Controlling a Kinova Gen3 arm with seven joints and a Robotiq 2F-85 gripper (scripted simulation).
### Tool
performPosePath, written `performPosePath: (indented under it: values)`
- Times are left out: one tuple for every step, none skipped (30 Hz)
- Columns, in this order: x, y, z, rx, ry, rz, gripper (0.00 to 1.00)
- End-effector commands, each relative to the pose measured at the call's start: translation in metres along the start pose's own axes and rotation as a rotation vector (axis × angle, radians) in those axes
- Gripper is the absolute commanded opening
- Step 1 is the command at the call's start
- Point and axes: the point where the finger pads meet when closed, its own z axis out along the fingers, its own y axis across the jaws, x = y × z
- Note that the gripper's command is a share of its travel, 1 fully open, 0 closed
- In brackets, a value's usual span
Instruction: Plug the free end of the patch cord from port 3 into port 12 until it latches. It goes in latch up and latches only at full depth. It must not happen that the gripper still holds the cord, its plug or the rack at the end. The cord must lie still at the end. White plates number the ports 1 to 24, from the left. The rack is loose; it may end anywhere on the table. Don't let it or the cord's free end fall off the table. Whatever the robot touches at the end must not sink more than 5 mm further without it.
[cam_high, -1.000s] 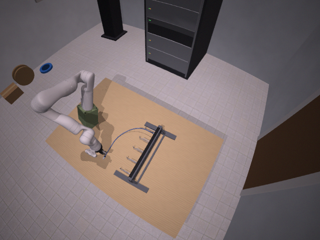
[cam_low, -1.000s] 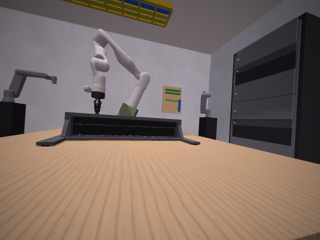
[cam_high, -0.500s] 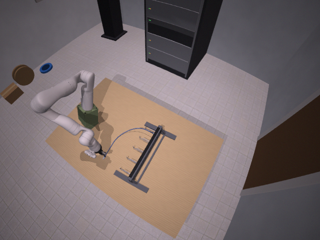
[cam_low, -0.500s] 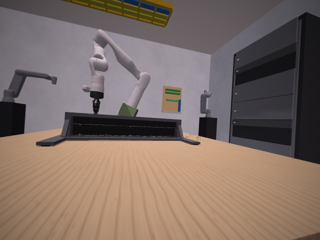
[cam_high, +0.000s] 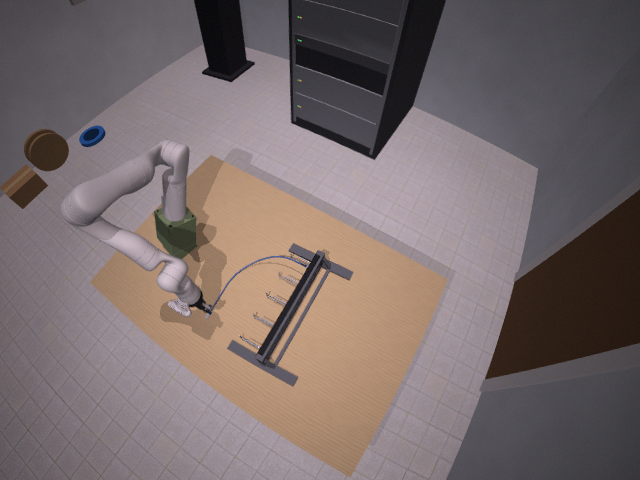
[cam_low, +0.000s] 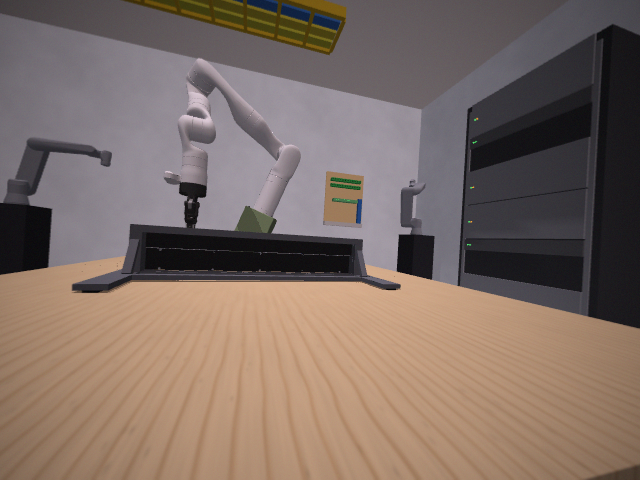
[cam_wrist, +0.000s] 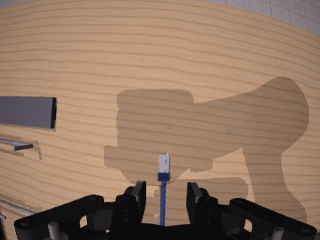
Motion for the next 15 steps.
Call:
performPosePath:
  values:
    - [0.0023, -0.0041, -0.0013, 0.008, 0.006, -0.002, 0.37]
    - [0.0021, -0.0043, -0.0013, 0.008, 0.006, -0.003, 0.37]
    - [0.0019, -0.0045, -0.0013, 0.009, 0.005, -0.003, 0.37]
    - [0.0017, -0.0047, -0.0013, 0.009, 0.005, -0.004, 0.37]
    - [0.0015, -0.0049, -0.0013, 0.010, 0.004, -0.004, 0.37]
    - [0.0015, -0.0049, -0.0013, 0.010, 0.004, -0.004, 0.37]
    - [0.0015, -0.0049, -0.0013, 0.010, 0.004, -0.004, 0.37]
    - [0.0013, -0.0051, -0.0013, 0.010, 0.004, -0.004, 0.37]
    - [0.0011, -0.0052, -0.0013, 0.011, 0.003, -0.005, 0.37]
    - [0.0009, -0.0054, -0.0013, 0.011, 0.003, -0.005, 0.37]
    - [0.0007, -0.0055, -0.0013, 0.012, 0.002, -0.006, 0.37]
    - [0.0005, -0.0056, -0.0013, 0.012, 0.002, -0.006, 0.37]
    - [0.0004, -0.0057, -0.0012, 0.012, 0.002, -0.007, 0.37]
    - [0.0002, -0.0058, -0.0012, 0.013, 0.001, -0.007, 0.37]
    - [0.0000, -0.0059, -0.0012, 0.013, 0.001, -0.007, 0.37]
